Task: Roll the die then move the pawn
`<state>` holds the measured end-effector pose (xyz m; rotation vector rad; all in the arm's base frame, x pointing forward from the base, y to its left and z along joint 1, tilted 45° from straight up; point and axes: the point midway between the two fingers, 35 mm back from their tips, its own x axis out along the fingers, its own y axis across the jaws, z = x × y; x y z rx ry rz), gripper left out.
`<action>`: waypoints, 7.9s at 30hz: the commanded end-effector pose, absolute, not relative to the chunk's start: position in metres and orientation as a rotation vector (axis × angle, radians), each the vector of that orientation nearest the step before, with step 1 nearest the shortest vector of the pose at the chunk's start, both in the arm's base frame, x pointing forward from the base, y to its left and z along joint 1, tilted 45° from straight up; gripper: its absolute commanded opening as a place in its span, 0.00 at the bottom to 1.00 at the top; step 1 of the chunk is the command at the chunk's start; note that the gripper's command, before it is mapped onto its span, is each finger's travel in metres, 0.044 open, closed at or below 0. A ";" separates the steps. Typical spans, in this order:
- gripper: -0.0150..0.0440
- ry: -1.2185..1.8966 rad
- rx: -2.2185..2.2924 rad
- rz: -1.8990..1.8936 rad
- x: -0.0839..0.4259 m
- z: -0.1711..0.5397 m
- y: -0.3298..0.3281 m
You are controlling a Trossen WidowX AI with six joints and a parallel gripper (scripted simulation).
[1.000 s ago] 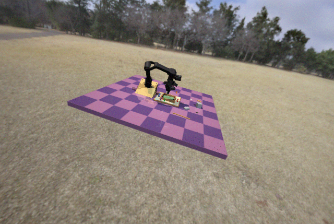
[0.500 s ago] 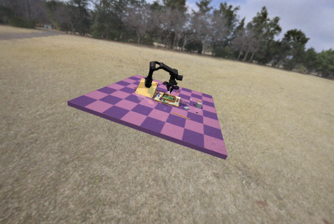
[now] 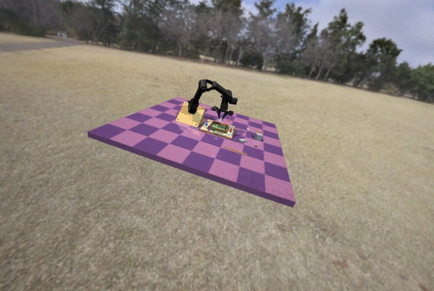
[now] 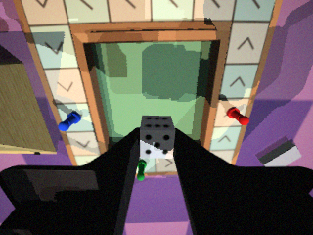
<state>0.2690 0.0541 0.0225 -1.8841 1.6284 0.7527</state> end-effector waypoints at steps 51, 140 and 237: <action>0.25 1.074 -1.265 1.334 0.267 0.055 0.056; 0.59 1.269 -0.404 -0.734 0.386 0.016 0.039; 0.25 1.279 -0.397 -0.722 0.279 -0.039 0.126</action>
